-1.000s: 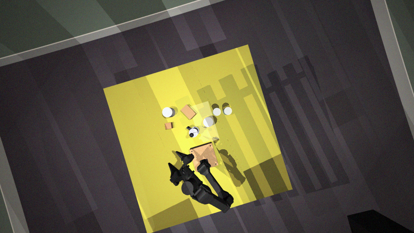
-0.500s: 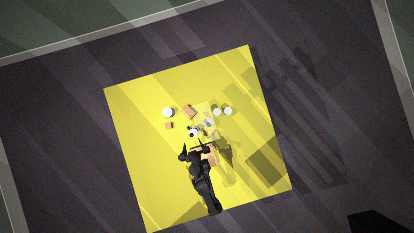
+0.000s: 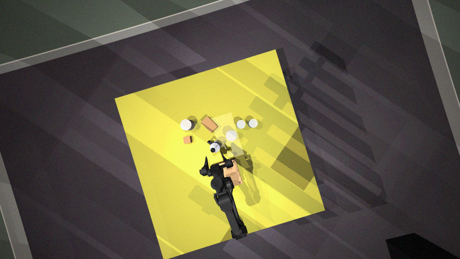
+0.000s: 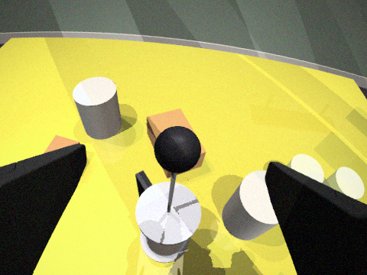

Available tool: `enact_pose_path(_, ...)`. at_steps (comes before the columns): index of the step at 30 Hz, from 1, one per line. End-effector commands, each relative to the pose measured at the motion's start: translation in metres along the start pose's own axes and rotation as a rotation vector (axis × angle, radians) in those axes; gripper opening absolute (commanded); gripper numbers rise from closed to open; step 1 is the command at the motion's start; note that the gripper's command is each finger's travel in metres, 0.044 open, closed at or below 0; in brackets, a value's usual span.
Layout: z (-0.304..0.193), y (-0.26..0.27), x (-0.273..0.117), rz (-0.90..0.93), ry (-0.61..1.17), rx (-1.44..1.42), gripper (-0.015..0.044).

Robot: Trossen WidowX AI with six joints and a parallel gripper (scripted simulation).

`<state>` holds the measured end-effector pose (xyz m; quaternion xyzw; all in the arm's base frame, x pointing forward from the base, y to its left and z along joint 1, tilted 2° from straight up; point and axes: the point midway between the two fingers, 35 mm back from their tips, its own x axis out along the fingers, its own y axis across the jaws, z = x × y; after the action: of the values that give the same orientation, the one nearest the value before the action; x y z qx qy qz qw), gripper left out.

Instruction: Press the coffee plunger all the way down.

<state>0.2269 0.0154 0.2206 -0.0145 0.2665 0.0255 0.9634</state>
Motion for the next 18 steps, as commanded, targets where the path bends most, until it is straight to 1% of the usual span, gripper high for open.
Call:
enact_pose_path(1, -0.001, 0.0, 0.007, -0.003, 0.005, 0.003, 0.044)
enact_pose_path(18, -0.002, 0.0, 0.034, -0.002, 0.003, 0.002, 0.044)
